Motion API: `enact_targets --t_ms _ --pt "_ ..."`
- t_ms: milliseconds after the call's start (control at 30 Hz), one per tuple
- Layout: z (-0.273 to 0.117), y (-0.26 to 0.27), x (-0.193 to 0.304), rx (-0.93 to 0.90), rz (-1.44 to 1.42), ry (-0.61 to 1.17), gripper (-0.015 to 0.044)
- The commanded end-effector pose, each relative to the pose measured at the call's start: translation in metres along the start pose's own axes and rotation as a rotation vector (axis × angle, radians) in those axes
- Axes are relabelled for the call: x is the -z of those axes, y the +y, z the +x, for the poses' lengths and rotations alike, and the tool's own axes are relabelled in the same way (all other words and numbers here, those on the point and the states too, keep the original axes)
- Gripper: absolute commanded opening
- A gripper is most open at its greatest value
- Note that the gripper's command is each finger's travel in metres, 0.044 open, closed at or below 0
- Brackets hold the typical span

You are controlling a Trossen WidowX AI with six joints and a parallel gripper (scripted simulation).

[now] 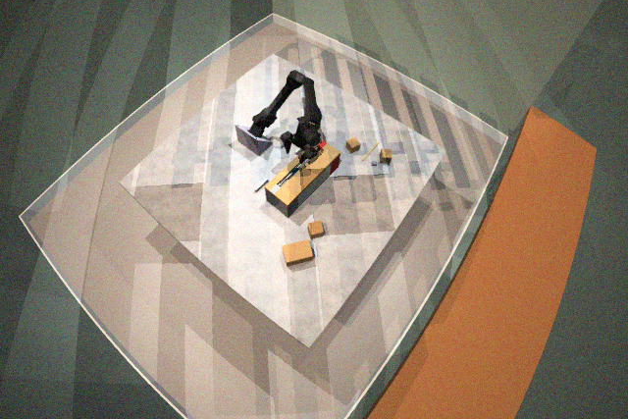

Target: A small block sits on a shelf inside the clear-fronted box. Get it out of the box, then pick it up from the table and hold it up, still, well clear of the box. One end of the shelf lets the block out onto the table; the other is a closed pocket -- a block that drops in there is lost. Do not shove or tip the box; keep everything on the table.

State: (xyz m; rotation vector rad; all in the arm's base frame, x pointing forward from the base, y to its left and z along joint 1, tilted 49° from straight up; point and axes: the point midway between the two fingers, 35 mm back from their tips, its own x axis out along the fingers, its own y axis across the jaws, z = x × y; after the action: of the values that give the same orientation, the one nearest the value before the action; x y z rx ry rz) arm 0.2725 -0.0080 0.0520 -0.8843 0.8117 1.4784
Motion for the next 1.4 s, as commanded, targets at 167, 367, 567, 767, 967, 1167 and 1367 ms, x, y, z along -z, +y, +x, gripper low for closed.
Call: enact_targets --t_ms 167,367,567,767,967,1167,1367 --pt "0.017 -0.001 -0.004 -0.002 0.006 -0.009 0.04" --pt "0.026 -0.002 -0.007 -0.002 0.006 -0.01 0.04" --pt "0.035 -0.002 -0.01 -0.002 0.006 -0.011 0.04" --pt "0.033 -0.002 -0.009 0.001 -0.001 -0.003 0.04" --pt "0.038 -0.002 0.004 0.0 0.0 -0.003 0.04" --pt "0.042 -0.002 0.015 0.0 0.0 -0.003 0.04" --pt "0.046 -0.002 0.026 0.0 0.0 -0.002 0.04"
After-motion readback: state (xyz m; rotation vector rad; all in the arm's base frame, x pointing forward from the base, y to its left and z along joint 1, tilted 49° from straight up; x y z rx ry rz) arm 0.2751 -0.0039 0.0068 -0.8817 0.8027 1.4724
